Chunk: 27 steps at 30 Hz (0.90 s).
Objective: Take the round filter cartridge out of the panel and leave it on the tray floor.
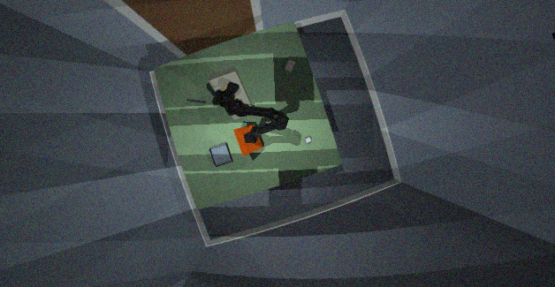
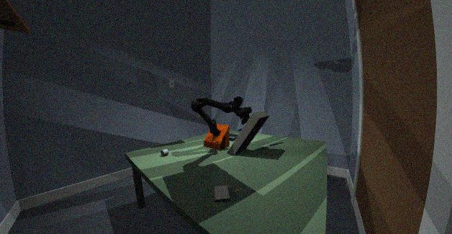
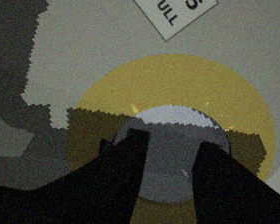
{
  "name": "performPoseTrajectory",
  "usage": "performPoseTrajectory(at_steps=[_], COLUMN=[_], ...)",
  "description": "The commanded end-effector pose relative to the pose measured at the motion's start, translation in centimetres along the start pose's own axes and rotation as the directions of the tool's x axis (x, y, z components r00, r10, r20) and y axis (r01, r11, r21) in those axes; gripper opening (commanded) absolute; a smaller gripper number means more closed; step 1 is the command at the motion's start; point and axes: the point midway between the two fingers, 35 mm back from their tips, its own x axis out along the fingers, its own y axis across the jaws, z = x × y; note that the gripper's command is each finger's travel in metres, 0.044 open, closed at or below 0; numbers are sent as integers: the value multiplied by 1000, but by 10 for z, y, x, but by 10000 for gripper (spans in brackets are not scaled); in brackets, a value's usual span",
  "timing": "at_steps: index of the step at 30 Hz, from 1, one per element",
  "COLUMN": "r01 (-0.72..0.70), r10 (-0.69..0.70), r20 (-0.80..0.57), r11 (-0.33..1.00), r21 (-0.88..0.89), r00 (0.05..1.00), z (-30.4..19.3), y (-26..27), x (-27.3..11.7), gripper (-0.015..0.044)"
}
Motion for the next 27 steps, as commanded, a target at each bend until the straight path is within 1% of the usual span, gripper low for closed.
performPoseTrajectory(at_steps=[1,22,23,27], r01=[-12,-12,-1,-15], r10=[12,12,1,15], r20=[-9,-9,0,-2], r11=[1000,1000,1000,1000], r21=[25,25,3,9], r00=[1000,1000,1000,1000], z=[-3,-3,0,2], y=[0,0,0,2], x=[9,9,-1,-13], gripper=[0,0,0,0])
